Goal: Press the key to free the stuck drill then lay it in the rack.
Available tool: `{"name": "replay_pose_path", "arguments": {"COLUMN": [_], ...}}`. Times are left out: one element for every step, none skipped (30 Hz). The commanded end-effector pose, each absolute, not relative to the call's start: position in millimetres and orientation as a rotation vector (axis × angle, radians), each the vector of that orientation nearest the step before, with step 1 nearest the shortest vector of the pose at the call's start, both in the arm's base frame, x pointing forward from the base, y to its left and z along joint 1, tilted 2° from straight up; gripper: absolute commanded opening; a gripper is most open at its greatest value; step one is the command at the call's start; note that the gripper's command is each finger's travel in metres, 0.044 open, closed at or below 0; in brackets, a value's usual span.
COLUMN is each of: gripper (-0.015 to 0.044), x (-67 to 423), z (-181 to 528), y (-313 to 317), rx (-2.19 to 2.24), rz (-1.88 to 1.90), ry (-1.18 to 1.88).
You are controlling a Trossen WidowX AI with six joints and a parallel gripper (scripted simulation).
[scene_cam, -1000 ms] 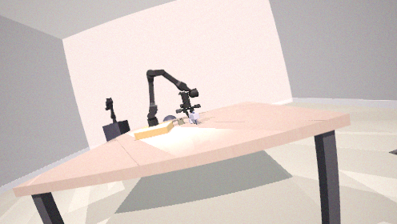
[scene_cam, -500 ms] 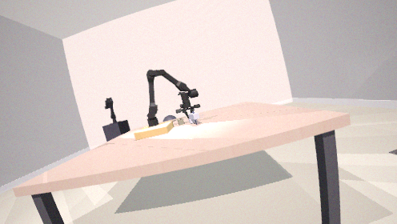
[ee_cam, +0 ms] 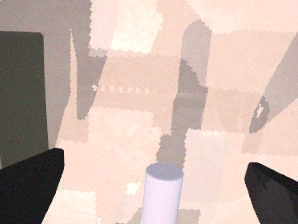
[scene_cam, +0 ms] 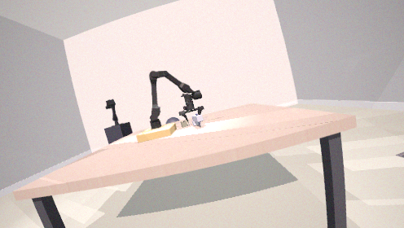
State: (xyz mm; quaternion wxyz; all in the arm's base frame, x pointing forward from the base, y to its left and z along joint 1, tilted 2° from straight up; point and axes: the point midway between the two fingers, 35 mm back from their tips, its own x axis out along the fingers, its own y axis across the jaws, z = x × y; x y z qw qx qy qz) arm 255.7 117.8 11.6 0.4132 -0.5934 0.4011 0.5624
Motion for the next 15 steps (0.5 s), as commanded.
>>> {"name": "replay_pose_path", "arguments": {"gripper": [0.0440, 0.0440, 0.0440, 0.0440, 0.0440, 0.0440, 0.0440, 0.0440, 0.0440, 0.0440, 0.0440, 0.0440, 0.0440, 0.0440, 0.0440], "x": [256.5, 256.7, 256.9, 257.1, 257.2, 257.4, 257.6, 257.8, 258.0, 258.1, 258.3, 258.5, 258.7, 258.8, 259.0], "z": [10.4, 10.3, 10.2, 10.1, 10.0, 9.9, 9.8, 9.7, 9.6, 9.5, 9.4, 9.2, 9.1, 9.0, 8.9], "y": [115.4, 115.0, 114.5, 114.0, 113.6, 113.1, 112.7, 112.2, 111.8, 111.3, 110.9, 110.5, 110.1, 109.7, 109.3], "rx": [-1.494, -1.494, -1.494, -1.494, -1.494, -1.494, -1.494, -1.494, -1.494, -1.494, -1.494, -1.494, -1.494, -1.494, -1.494], "rz": [1.416, 1.416, 1.416, 1.416, 1.416, 1.416, 1.416, 1.416, 1.416, 1.416, 1.416, 1.416, 1.416, 1.416, 1.416], "ry": [1.009, 1.009, 1.009, 1.009, 1.009, 1.009, 1.009, 1.009, 1.009, 1.009, 1.009, 1.009, 1.009, 1.009, 1.009]}}
